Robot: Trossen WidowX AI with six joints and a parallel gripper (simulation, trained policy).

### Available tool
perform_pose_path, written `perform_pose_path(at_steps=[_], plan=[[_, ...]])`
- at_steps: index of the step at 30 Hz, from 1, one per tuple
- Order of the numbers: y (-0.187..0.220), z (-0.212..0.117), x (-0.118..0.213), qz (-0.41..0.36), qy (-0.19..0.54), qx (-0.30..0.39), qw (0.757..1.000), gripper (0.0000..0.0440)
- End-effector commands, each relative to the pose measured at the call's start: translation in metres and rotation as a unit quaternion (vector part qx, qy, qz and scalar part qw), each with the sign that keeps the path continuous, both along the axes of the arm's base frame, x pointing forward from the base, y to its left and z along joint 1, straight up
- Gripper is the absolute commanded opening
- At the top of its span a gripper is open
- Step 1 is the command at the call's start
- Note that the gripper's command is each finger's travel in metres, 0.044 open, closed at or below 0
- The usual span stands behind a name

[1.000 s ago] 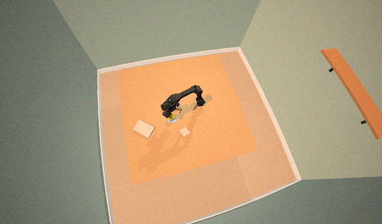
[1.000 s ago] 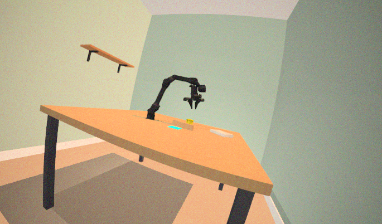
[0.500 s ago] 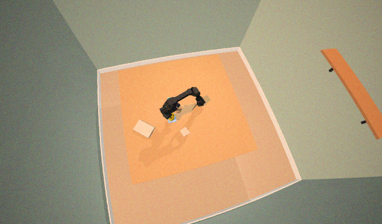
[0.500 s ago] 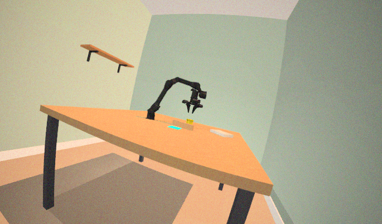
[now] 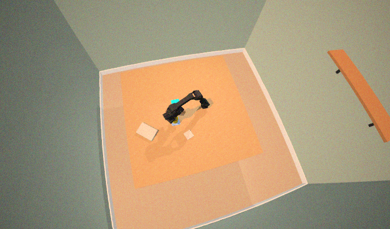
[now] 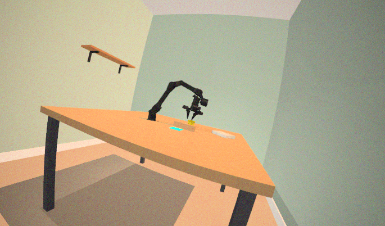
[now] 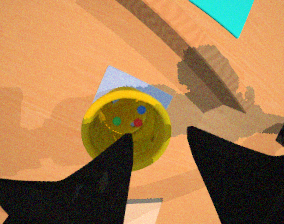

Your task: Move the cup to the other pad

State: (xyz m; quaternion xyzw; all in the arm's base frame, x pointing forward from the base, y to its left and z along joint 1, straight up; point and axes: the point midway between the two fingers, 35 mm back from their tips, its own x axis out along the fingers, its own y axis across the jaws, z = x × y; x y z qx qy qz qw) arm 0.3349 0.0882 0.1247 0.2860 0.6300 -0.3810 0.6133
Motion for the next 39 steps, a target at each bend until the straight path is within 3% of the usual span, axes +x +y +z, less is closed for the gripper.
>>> perform_pose_path(at_steps=[1, 13, 22, 39], plan=[[-0.002, -0.017, 0.000, -0.003, 0.013, -0.009, 1.000, 0.0198], [-0.005, -0.059, -0.004, 0.019, 0.033, -0.013, 0.999, 0.0194], [-0.011, -0.063, -0.006, 0.035, 0.031, -0.016, 0.999, 0.0000], [-0.021, -0.017, -0.014, -0.002, 0.011, -0.006, 1.000, 0.0007]])
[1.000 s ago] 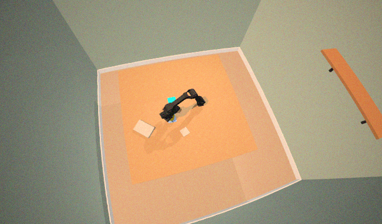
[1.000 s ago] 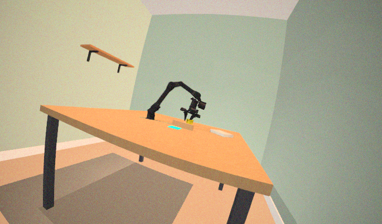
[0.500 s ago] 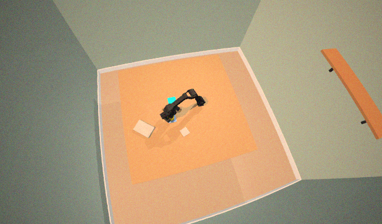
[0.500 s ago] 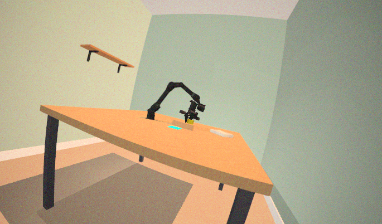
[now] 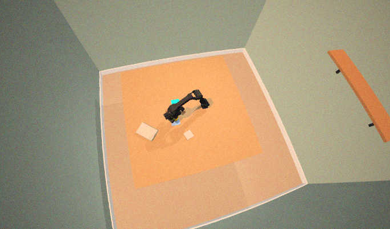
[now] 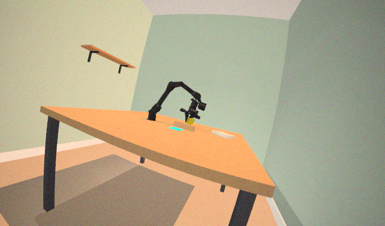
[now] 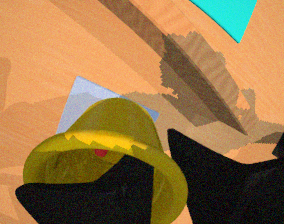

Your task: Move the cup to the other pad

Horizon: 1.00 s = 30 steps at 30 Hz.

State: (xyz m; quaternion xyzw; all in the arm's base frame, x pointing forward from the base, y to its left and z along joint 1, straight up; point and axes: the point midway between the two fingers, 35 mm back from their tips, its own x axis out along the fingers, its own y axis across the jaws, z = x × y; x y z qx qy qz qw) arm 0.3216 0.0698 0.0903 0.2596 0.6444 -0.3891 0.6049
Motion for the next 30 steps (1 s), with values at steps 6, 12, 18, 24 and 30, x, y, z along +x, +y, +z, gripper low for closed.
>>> perform_pose_path(at_steps=[6, 12, 18, 24, 30], plan=[[-0.012, 0.044, -0.003, -0.043, -0.034, 0.013, 0.998, 0.0010], [-0.023, 0.063, -0.002, -0.074, -0.055, 0.017, 0.996, 0.0002], [-0.037, 0.074, 0.004, -0.103, -0.076, 0.017, 0.992, 0.0000], [-0.057, 0.081, 0.011, -0.130, -0.098, 0.015, 0.987, 0.0000], [-0.078, 0.085, 0.016, -0.156, -0.117, 0.013, 0.981, 0.0000]])
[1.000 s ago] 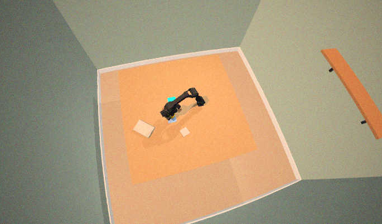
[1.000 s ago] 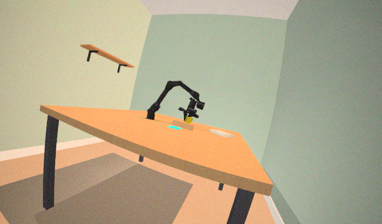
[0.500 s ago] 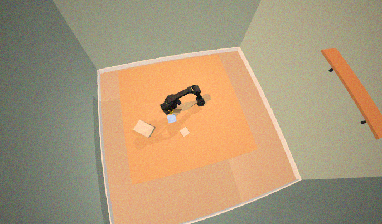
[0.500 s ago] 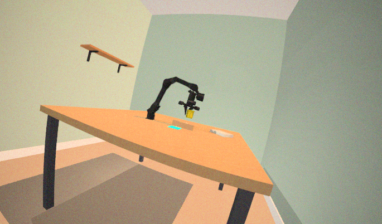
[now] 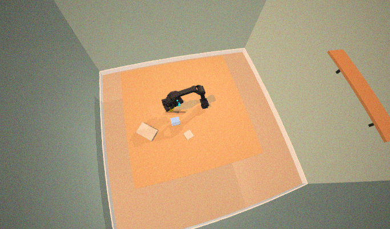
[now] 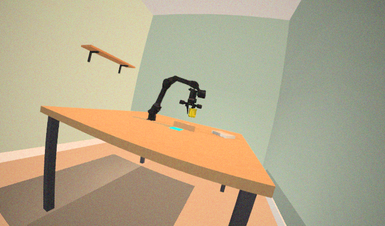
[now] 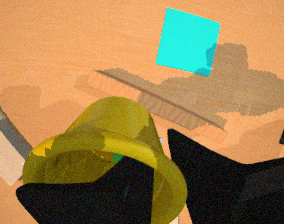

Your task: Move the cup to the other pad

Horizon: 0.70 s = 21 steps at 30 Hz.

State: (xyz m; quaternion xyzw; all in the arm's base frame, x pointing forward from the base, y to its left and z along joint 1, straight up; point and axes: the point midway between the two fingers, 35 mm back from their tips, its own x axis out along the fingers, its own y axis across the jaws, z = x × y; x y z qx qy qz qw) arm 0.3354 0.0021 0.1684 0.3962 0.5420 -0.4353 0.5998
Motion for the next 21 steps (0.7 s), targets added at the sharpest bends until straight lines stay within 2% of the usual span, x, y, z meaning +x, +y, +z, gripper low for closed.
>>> perform_pose_path(at_steps=[1, 21], plan=[[-0.015, 0.007, 0.002, -0.017, -0.020, -0.003, 1.000, 0.0000], [-0.077, 0.000, -0.001, -0.091, -0.049, -0.010, 0.995, 0.0000]])
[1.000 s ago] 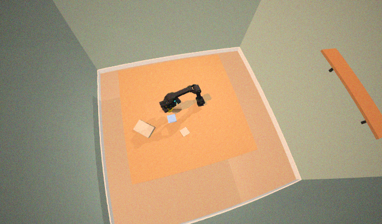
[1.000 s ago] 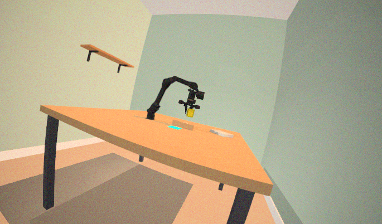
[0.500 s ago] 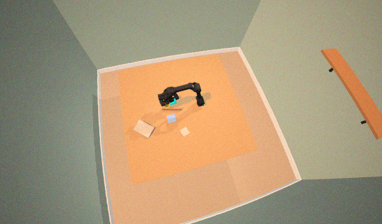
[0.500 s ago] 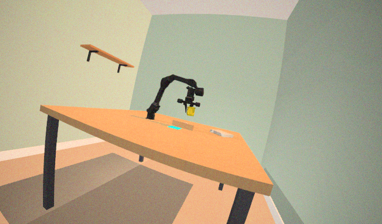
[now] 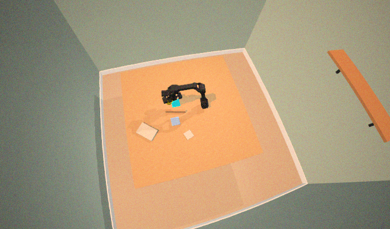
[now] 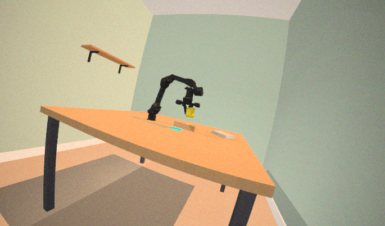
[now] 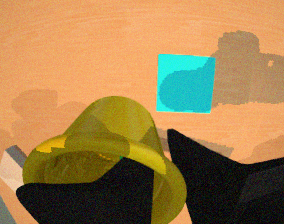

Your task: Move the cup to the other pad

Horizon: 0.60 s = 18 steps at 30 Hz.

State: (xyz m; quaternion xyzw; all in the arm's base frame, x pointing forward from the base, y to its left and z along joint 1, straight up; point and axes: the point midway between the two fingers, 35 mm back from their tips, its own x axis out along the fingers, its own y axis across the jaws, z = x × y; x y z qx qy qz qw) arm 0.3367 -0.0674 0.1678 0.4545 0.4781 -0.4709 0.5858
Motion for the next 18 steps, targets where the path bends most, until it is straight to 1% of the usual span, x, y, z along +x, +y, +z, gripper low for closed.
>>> perform_pose_path(at_steps=[1, 9, 18], plan=[[-0.010, 0.000, -0.003, -0.010, -0.008, -0.004, 1.000, 0.0000], [-0.024, -0.014, -0.009, -0.033, -0.010, -0.003, 0.999, 0.0000], [-0.031, -0.034, -0.017, -0.053, -0.009, 0.000, 0.999, 0.0001]])
